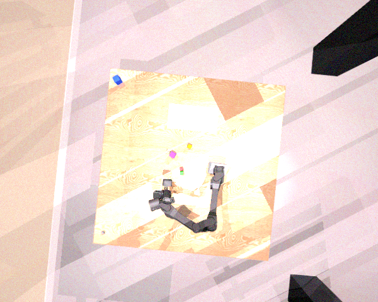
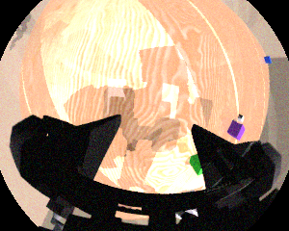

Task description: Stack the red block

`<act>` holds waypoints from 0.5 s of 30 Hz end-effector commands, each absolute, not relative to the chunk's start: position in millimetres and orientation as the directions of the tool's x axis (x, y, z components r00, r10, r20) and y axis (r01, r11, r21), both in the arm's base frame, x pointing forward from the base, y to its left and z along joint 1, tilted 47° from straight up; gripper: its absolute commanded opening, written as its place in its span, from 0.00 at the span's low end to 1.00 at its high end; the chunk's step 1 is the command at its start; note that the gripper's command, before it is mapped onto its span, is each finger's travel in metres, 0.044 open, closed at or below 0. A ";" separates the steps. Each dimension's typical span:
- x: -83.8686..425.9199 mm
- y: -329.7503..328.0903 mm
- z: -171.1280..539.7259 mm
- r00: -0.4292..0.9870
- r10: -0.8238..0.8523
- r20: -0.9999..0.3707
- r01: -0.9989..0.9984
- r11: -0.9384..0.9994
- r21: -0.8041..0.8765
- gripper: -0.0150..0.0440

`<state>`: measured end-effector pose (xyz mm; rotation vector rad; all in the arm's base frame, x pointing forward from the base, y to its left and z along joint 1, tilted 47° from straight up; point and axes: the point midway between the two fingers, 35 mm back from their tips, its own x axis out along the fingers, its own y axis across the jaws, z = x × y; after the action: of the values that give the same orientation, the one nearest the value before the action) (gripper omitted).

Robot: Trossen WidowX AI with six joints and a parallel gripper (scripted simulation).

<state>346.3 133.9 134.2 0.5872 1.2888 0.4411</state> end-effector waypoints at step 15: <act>281.5 23.4 52.0 0.062 0.680 -0.730 0.905 0.271 0.328 1.00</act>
<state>293.9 33.3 60.3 1.3359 1.6362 -0.2171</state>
